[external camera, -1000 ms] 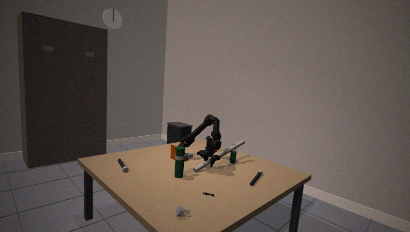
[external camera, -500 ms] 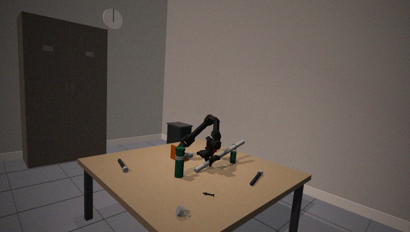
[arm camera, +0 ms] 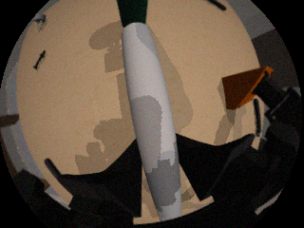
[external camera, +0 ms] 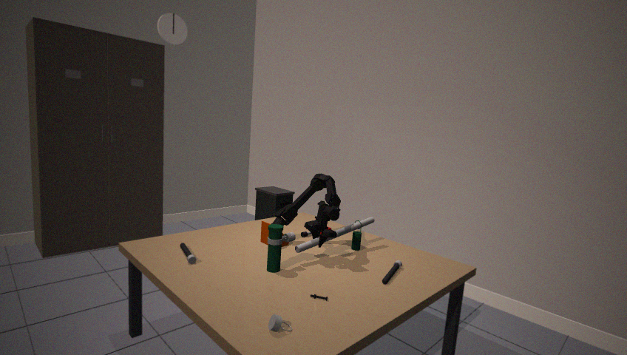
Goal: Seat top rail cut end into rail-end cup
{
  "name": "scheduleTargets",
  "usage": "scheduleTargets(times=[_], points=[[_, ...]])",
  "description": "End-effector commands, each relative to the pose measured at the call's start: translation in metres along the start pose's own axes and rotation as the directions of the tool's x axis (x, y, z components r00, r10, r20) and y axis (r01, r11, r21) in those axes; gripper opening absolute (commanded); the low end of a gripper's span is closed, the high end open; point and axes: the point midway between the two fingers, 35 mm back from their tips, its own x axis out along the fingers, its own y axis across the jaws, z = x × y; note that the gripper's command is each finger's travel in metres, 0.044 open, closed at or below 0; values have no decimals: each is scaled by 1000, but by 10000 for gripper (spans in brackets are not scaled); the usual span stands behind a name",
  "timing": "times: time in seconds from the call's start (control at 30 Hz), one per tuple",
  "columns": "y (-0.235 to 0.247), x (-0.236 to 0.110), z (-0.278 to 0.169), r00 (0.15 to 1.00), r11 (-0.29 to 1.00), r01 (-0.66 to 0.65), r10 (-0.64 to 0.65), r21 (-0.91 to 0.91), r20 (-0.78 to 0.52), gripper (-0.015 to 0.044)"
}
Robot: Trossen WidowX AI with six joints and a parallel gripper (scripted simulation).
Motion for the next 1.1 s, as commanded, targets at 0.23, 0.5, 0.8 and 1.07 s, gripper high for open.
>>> scheduleTargets(times=[0.23,0.5,0.8,1.07], points=[[-5,-44,15,990,1000,-9,7,17,144,0],[-5,-38,11,992,1000,-3,1,18,123,0],[-5,-40,12,992,1000,-3,1,18,123,0],[-4,-44,15,992,1000,-3,1,18,124,0]])
